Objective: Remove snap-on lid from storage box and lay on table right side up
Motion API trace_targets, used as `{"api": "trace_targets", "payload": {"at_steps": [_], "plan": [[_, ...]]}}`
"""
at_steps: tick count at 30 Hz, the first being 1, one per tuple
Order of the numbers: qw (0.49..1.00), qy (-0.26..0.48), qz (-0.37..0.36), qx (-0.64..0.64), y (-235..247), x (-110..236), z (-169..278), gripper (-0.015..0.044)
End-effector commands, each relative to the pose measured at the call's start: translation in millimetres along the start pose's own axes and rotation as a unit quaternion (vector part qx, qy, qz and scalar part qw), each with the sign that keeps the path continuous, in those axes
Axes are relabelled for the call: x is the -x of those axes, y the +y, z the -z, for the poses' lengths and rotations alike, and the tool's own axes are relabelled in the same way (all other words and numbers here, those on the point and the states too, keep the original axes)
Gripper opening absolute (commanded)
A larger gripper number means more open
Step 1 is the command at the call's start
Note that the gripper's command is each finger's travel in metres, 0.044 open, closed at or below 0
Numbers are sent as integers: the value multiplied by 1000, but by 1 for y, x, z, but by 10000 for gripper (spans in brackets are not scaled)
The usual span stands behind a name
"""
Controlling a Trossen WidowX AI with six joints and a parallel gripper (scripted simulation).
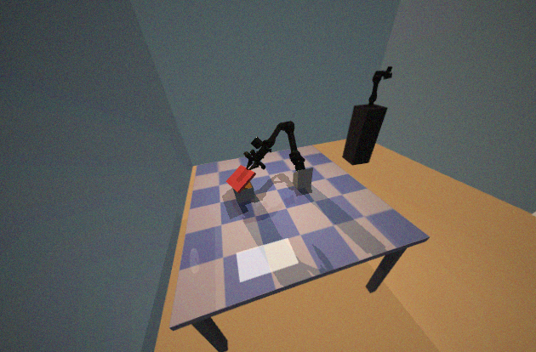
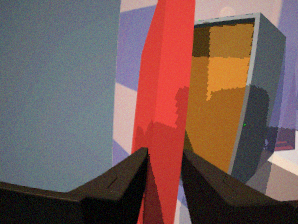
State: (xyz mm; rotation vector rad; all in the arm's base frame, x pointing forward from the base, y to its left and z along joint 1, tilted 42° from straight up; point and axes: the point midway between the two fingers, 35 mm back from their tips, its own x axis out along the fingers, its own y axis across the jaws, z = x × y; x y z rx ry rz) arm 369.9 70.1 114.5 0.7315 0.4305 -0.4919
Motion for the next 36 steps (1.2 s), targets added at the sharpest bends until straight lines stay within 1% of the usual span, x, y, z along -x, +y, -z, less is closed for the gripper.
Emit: {"api": "trace_targets", "payload": {"at_steps": [1,28,36], "plan": [[1000,-3,-9,-8,11,7,-4,0],[1000,-3,-9,-8,34,27,-4,0],[1000,-2,-9,-9,28,23,14,0]]}}
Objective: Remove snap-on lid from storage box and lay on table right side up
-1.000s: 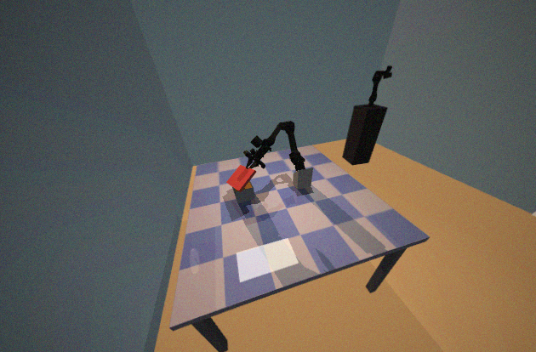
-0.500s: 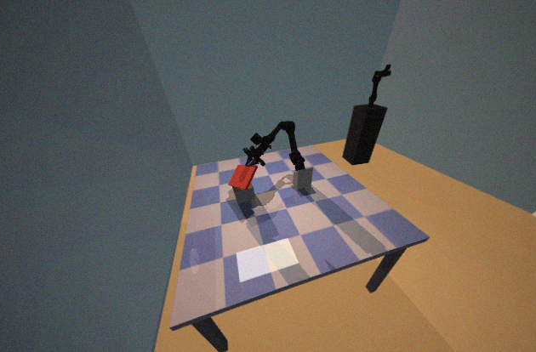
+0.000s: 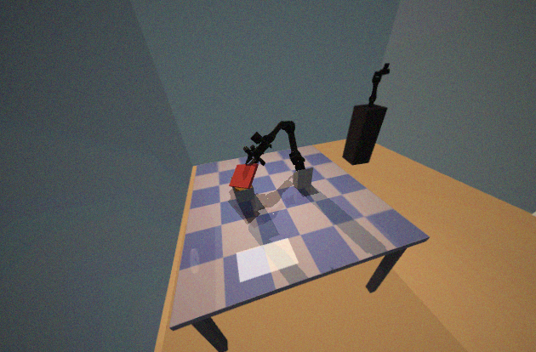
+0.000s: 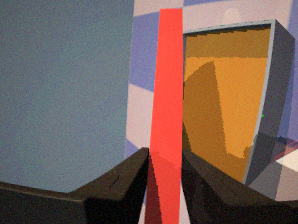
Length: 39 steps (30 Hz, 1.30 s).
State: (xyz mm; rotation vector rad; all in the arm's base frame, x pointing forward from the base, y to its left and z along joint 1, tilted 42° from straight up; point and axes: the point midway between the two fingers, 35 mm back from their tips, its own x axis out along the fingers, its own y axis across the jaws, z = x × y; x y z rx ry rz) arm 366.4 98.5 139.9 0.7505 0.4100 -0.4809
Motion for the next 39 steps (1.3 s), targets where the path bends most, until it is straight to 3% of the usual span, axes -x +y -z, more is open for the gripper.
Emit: {"api": "trace_targets", "payload": {"at_steps": [1,39], "plan": [[1000,2,1,1,-2,-1,12,0],[1000,4,1,-1,-1,-2,89,0]]}}
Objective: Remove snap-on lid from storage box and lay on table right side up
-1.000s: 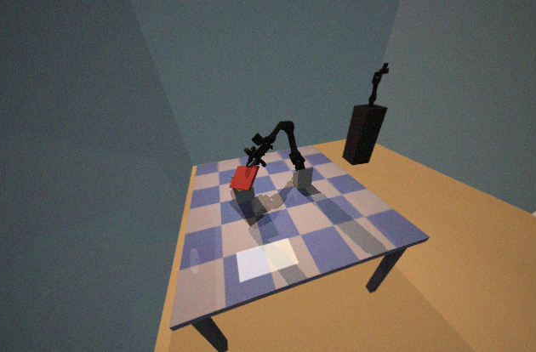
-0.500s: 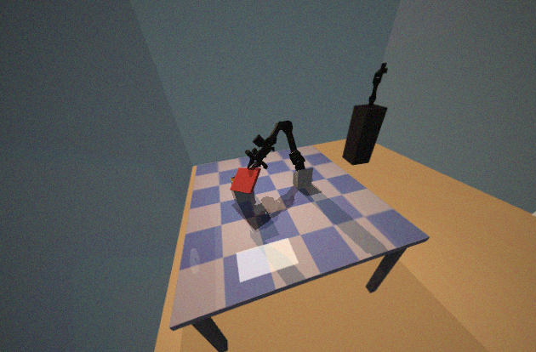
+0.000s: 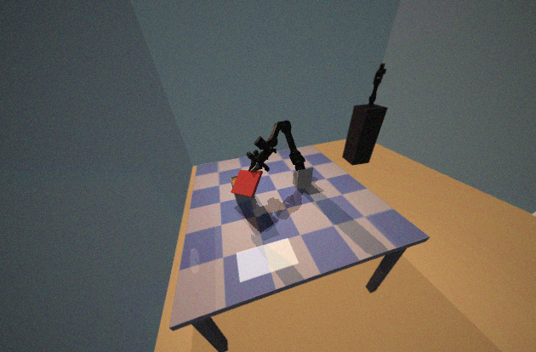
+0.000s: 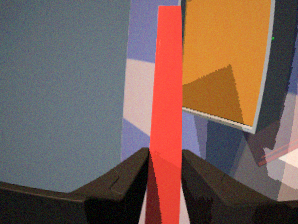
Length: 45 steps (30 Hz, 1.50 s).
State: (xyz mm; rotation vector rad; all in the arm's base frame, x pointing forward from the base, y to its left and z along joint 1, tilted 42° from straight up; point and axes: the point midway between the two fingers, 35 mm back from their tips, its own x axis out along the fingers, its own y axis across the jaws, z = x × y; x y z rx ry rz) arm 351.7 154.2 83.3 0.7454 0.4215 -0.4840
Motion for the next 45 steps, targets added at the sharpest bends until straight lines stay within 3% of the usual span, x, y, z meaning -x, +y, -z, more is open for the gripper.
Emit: {"api": "trace_targets", "payload": {"at_steps": [1,45], "plan": [[1000,0,-3,-4,3,0,10,0],[1000,2,-4,-7,6,0,98,0]]}}
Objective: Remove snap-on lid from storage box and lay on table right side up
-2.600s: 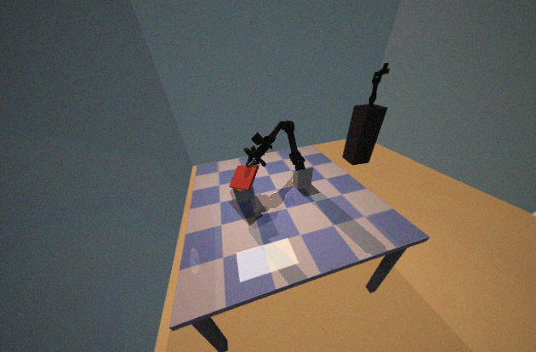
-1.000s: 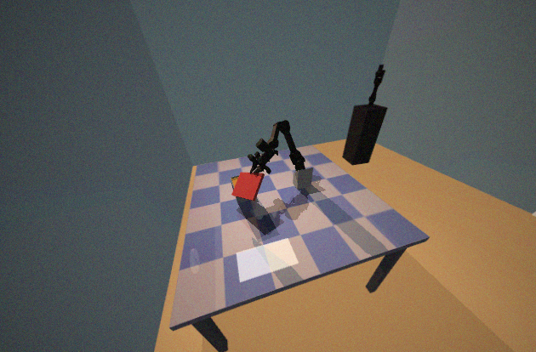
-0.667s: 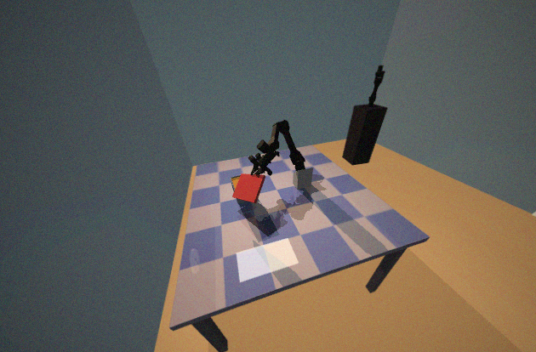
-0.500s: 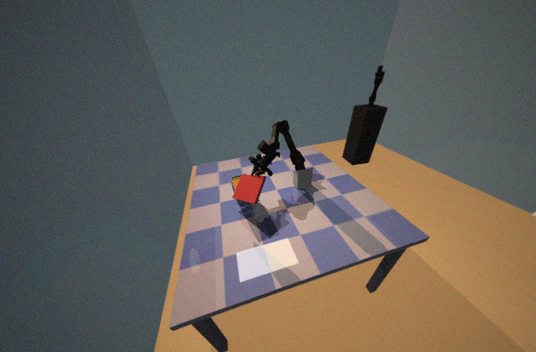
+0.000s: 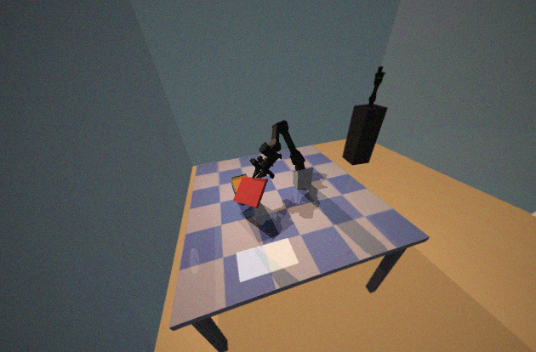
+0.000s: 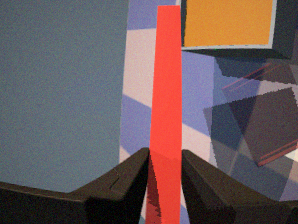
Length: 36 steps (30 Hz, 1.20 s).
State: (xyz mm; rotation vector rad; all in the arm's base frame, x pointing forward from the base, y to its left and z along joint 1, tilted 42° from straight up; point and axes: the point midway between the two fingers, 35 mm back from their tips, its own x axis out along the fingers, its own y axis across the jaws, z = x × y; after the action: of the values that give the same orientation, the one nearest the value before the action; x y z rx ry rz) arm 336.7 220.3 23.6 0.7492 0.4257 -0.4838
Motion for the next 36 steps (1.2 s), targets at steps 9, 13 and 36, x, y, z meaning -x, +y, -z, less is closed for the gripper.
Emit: {"api": "trace_targets", "payload": {"at_steps": [9,13,36], "plan": [[1000,0,-5,-6,5,1,26,0],[1000,0,-5,-6,5,1,34,0],[1000,1,-5,-7,7,1,80,0]]}}
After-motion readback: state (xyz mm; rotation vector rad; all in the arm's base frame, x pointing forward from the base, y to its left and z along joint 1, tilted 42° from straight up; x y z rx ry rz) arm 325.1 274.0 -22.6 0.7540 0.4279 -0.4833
